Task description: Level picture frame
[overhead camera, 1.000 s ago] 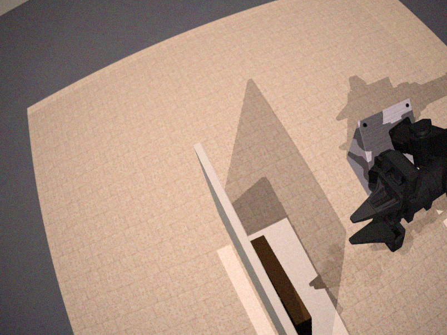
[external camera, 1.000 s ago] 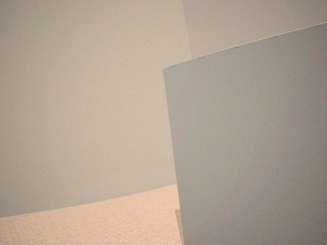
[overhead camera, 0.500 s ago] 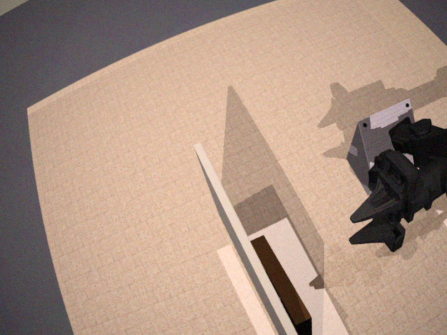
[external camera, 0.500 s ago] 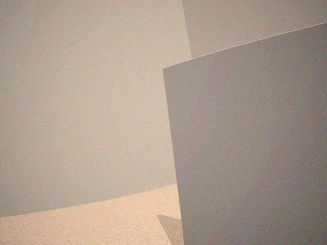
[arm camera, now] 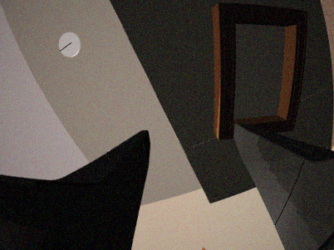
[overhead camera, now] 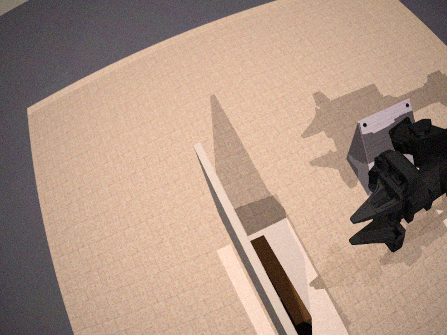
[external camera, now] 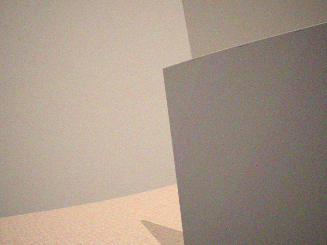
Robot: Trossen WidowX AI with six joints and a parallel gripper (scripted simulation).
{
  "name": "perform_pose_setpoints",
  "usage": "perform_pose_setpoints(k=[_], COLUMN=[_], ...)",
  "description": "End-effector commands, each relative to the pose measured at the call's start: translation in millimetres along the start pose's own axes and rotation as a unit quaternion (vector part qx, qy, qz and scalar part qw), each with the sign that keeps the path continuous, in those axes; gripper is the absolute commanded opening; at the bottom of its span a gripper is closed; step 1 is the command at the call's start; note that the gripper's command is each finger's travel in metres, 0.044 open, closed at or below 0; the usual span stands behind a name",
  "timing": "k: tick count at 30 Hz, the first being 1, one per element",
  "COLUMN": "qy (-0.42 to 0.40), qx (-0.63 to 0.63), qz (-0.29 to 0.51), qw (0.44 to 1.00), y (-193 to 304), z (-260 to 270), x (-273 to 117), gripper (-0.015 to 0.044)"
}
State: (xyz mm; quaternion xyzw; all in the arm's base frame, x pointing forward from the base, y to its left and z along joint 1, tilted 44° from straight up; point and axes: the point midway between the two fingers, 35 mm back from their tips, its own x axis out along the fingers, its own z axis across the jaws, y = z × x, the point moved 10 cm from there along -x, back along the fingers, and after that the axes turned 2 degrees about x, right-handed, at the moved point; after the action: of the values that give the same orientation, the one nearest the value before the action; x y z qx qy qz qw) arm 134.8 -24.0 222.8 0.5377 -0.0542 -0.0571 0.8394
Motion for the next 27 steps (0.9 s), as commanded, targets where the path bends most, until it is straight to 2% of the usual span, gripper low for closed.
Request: perform_pose_setpoints(k=[1, 11, 27], qy=[-0.001, 0.0, 0.0], qx=[0.0, 0.004, 0.004], qz=[-0.001, 0.001, 0.001], qw=[1.0, 1.0, 1.0], y=[-2.3, -15.6, -15.9], z=[-6.8, -56.9, -57.8], x=[1.7, -2.2, -2.5], gripper=[0.026, 0.026, 0.026])
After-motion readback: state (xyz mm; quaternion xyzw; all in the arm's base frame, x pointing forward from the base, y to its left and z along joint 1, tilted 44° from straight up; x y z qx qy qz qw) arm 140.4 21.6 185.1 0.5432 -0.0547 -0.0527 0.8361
